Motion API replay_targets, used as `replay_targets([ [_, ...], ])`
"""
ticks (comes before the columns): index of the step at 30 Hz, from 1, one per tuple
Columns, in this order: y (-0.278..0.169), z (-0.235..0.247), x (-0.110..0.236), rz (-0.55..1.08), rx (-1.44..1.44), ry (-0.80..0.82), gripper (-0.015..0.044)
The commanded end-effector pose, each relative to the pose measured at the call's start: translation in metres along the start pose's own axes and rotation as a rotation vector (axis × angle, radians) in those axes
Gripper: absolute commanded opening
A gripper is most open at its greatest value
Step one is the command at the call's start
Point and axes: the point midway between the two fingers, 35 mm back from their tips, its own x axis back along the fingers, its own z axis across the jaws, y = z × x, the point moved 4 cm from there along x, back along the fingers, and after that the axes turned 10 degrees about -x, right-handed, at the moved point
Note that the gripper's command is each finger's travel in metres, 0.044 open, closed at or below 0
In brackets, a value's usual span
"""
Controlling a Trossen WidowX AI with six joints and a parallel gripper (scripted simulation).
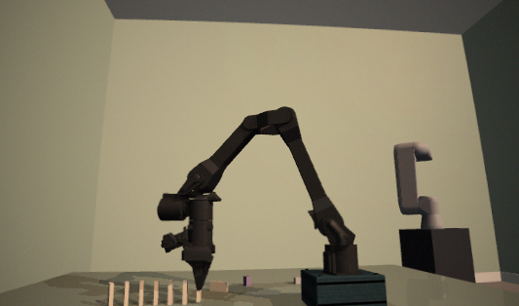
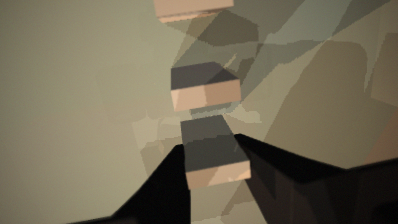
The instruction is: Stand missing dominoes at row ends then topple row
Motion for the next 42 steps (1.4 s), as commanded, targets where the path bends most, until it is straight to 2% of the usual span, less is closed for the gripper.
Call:
replay_targets([
  [1, 0.000, 0.000, -0.001, 0.000, 0.003, -0.001, 0.0107],
  [14, 0.000, 0.000, -0.001, 0.000, 0.003, -0.001, 0.0440],
  [18, 0.003, 0.000, 0.011, 0.000, 0.003, -0.001, 0.0440],
  [22, 0.007, -0.001, 0.081, -0.001, 0.001, 0.000, 0.0440],
  [26, 0.001, 0.000, 0.127, 0.000, 0.000, 0.001, 0.0440],
  [33, 0.003, -0.010, 0.124, 0.000, -0.033, 0.000, 0.0440],
  [42, 0.002, -0.139, 0.058, -0.003, -0.441, -0.012, 0.0440],
])
